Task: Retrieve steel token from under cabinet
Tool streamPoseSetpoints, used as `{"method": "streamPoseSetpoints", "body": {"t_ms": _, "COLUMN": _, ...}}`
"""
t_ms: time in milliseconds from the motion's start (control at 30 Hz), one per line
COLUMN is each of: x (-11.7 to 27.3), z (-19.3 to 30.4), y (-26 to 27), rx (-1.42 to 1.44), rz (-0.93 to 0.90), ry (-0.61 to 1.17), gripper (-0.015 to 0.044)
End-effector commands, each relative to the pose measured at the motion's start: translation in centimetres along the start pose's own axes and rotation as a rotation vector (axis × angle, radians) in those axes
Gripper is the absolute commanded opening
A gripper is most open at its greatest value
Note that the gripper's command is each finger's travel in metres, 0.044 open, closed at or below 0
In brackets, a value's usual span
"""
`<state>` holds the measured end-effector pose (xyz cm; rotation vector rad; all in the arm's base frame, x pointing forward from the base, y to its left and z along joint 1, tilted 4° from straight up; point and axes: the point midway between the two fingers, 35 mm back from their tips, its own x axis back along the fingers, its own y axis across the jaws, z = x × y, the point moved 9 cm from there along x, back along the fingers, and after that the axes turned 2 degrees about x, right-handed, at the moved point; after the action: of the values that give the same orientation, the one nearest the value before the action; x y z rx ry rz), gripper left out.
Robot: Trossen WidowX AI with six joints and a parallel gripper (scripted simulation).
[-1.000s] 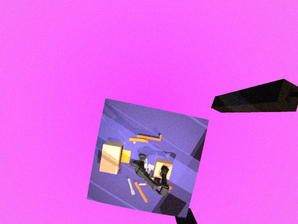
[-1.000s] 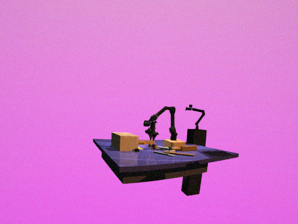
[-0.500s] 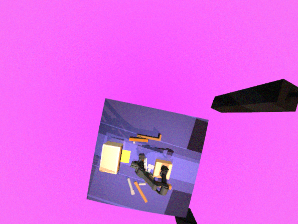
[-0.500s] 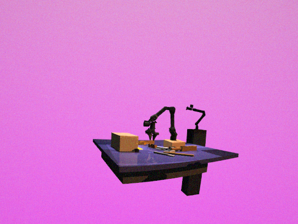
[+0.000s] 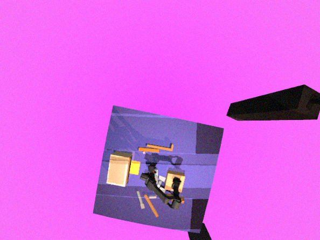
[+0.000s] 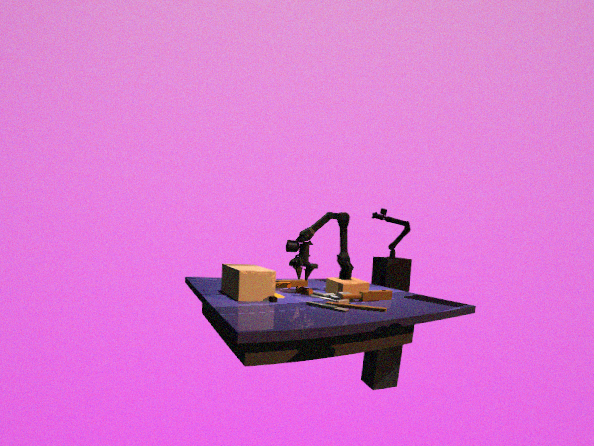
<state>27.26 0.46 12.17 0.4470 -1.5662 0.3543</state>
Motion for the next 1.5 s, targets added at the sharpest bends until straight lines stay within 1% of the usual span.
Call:
{"method": "streamPoseSetpoints", "body": {"t_ms": 0, "x": 0.06, "z": 0.01, "y": 0.0, "rx": 0.032, "rz": 0.003, "ry": 0.001, "gripper": 0.027}}
{"method": "streamPoseSetpoints", "body": {"t_ms": 1467, "x": 0.06, "z": -0.01, "y": 0.03, "rx": 0.385, "rz": 0.003, "ry": 0.001, "gripper": 0.027}}
